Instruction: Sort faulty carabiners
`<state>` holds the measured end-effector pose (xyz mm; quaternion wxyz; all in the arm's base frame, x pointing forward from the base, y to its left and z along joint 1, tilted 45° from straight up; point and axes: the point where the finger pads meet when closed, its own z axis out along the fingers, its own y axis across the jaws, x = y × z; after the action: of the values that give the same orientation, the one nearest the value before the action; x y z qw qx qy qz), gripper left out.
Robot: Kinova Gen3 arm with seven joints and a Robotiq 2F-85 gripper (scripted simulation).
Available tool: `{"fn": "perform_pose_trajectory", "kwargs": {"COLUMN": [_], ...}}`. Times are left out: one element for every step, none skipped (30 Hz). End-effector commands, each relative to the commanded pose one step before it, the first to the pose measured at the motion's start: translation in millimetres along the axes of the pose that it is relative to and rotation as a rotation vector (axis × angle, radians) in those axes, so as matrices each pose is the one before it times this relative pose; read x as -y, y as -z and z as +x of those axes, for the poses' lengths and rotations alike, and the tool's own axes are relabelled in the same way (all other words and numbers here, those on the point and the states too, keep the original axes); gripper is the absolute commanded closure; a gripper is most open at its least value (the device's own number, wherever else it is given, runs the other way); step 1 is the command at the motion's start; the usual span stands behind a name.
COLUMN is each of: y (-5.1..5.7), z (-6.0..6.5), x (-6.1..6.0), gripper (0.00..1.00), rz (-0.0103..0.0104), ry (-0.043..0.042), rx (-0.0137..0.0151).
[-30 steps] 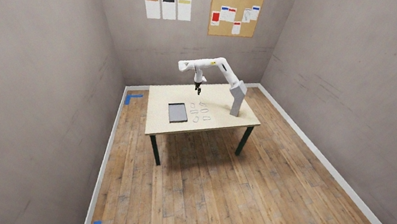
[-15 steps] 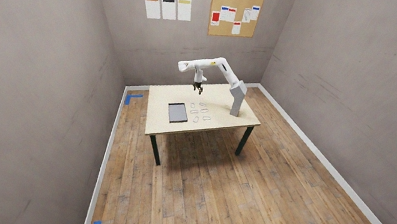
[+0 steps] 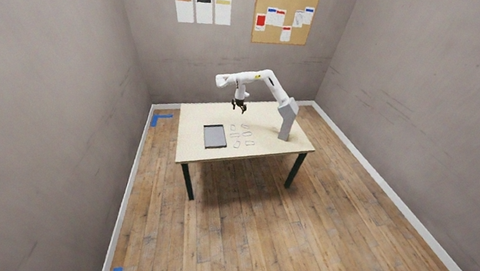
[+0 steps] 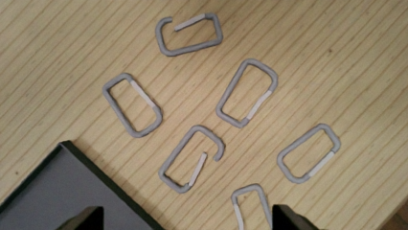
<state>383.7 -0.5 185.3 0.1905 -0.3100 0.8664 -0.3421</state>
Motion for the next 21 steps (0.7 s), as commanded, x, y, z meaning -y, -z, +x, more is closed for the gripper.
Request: {"fn": "perform_pose_trajectory", "kwargs": {"y": [0.94,0.0,0.0,0.0,0.0,0.0,0.0,0.7,0.0,0.0,0.0,0.0,0.0,0.0,0.0,0.0,0.0,0.0,0.0,0.0,0.0], "z": [-1.4,0.0,0.0,0.0,0.0,0.0,0.0,-0.73,0.0,0.0,0.0,0.0,0.0,0.0,0.0,0.0,0.0,0.0,0.0,0.0,0.0], "x": [-1.63,0.0,0.0,0.0,0.0,0.0,0.0,-0.28,0.0,0.0,0.0,0.0,0.0,0.0,0.0,0.0,0.0,0.0,0.0,0.0,0.0], "gripper": [0.0,0.0,0.0,0.0,0.0,0.0,0.0,0.0,0.0,0.0,0.0,0.0,0.0,0.0,0.0,0.0,0.0,0.0,0.0,0.0,0.0], "rz": [-0.01595,0.0,0.0,0.0,0.0,0.0,0.0,0.00042,0.0,0.0,0.0,0.0,0.0,0.0,0.0,0.0,0.0,0.0,0.0,0.0,0.0], "ry": [0.05876,0.0,0.0,0.0,0.0,0.0,0.0,0.28072,0.00005,0.00453,0.0,0.0,0.0,0.0,0.0,0.0,0.0,0.0,0.0,0.0,0.0], "rx": [0.00216,0.0,0.0,0.0,0.0,0.0,0.0,0.00364,-0.00001,0.00004,0.0,0.0,0.0,0.0,0.0,0.0,0.0,0.0,0.0,0.0,0.0]}}
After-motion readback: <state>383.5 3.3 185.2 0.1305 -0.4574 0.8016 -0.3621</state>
